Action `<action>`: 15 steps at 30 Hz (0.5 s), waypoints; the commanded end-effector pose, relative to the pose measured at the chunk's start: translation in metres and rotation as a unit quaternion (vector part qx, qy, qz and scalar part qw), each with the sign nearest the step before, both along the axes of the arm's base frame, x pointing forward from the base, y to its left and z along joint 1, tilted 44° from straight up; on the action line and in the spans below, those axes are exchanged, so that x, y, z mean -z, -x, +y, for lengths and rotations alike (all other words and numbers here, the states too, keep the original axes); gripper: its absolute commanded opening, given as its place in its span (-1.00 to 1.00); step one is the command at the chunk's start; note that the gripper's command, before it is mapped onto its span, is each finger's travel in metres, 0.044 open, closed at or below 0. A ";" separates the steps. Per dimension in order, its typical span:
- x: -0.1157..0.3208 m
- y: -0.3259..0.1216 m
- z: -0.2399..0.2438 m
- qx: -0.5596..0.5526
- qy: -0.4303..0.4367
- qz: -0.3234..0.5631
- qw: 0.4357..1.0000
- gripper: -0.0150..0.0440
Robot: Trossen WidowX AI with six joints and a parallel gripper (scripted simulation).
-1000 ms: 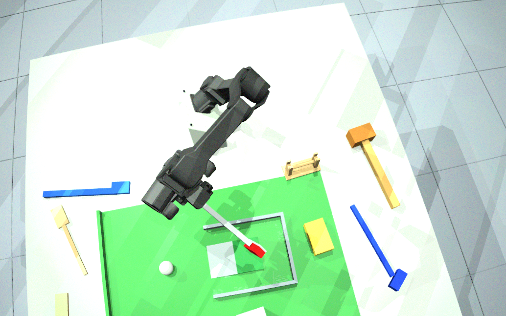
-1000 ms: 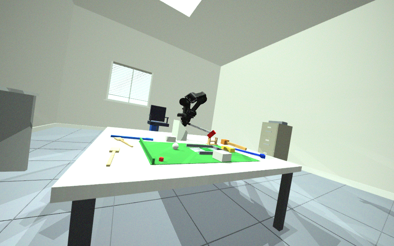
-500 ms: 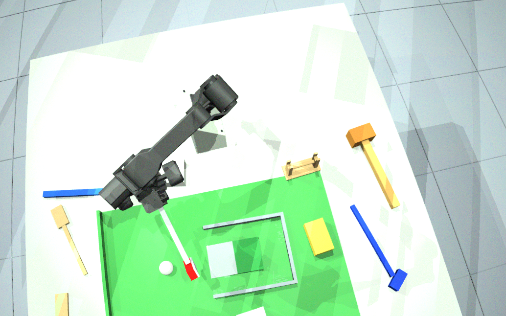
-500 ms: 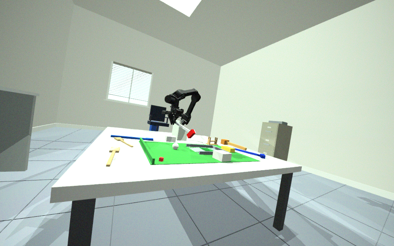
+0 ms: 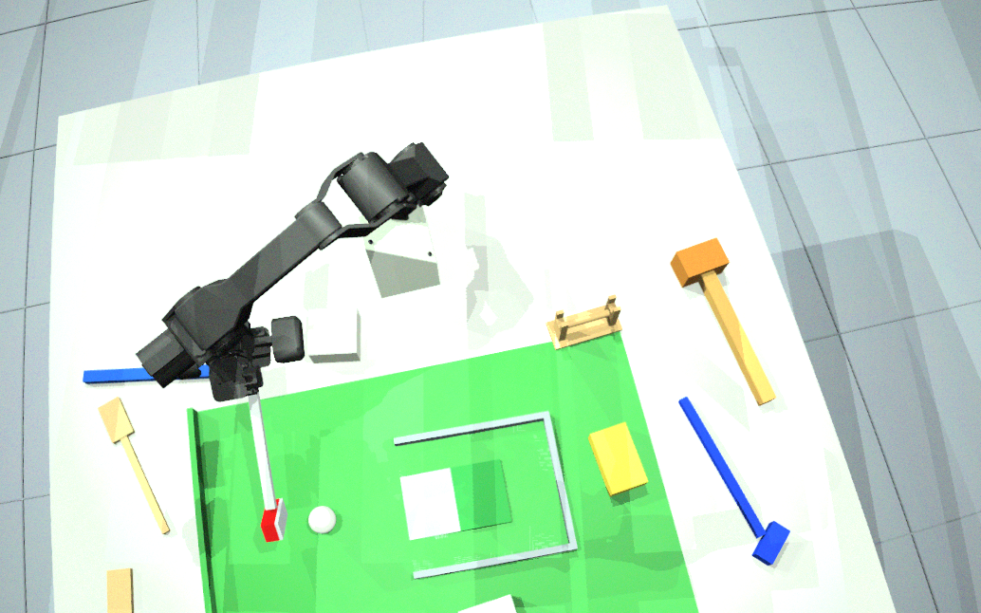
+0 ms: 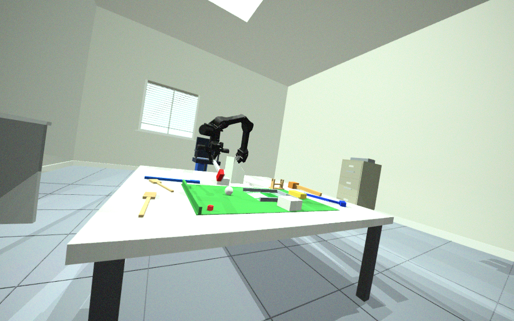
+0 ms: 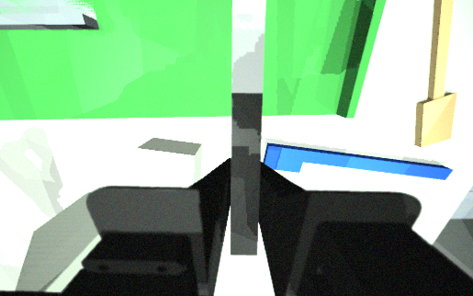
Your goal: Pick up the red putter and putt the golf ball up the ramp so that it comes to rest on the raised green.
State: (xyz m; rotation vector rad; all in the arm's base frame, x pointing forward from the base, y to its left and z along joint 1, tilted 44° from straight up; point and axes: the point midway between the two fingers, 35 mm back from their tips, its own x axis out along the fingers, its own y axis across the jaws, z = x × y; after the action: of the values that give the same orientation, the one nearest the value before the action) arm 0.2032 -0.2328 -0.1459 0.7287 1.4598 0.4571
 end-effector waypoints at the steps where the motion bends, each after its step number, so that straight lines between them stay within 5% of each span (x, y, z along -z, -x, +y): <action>1: 0.004 -0.004 0.000 0.002 0.008 -0.002 1.000 -0.49; 15: 0.031 -0.007 0.025 0.002 0.008 -0.003 1.000 -0.49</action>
State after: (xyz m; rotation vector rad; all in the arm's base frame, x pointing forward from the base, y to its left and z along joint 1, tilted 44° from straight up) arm 0.2089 -0.2092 -0.1758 0.7123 1.4668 0.4508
